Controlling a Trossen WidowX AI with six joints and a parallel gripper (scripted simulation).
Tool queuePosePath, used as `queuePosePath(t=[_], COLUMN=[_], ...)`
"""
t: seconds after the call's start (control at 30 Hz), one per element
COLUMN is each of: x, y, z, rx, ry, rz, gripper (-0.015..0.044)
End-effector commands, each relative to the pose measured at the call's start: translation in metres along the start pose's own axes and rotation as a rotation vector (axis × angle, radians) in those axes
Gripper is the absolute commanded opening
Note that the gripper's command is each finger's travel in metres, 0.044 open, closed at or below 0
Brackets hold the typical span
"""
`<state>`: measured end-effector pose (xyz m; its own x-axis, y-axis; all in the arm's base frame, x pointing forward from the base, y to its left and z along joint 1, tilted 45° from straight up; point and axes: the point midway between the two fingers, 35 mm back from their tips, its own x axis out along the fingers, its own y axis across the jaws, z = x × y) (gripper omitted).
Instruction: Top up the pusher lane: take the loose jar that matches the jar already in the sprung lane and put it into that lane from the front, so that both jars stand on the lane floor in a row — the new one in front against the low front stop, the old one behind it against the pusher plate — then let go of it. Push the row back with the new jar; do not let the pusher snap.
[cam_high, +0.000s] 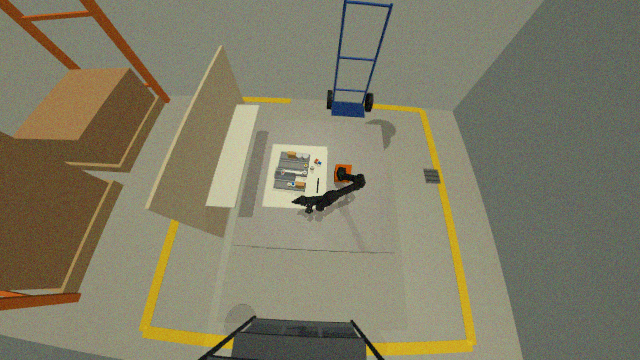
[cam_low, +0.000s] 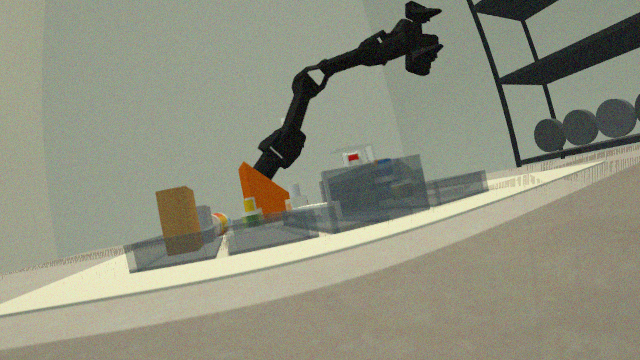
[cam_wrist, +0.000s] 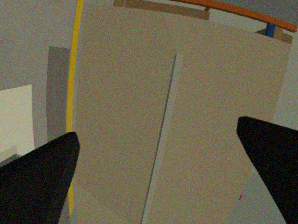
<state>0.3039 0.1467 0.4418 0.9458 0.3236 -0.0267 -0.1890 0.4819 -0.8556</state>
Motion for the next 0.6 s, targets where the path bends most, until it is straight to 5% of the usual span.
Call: queuePosePath(t=[0.0, 0.3, 0.57], x=[0.035, 0.072, 0.046], y=[0.039, 0.131, 0.212], z=[-0.043, -0.166, -0.278], rx=[0.016, 0.150, 0.457], ry=[0.115, 0.402, 0.678], rz=[0.141, 0.503, 0.818], gripper=[0.0440, 0.0440, 0.0440])
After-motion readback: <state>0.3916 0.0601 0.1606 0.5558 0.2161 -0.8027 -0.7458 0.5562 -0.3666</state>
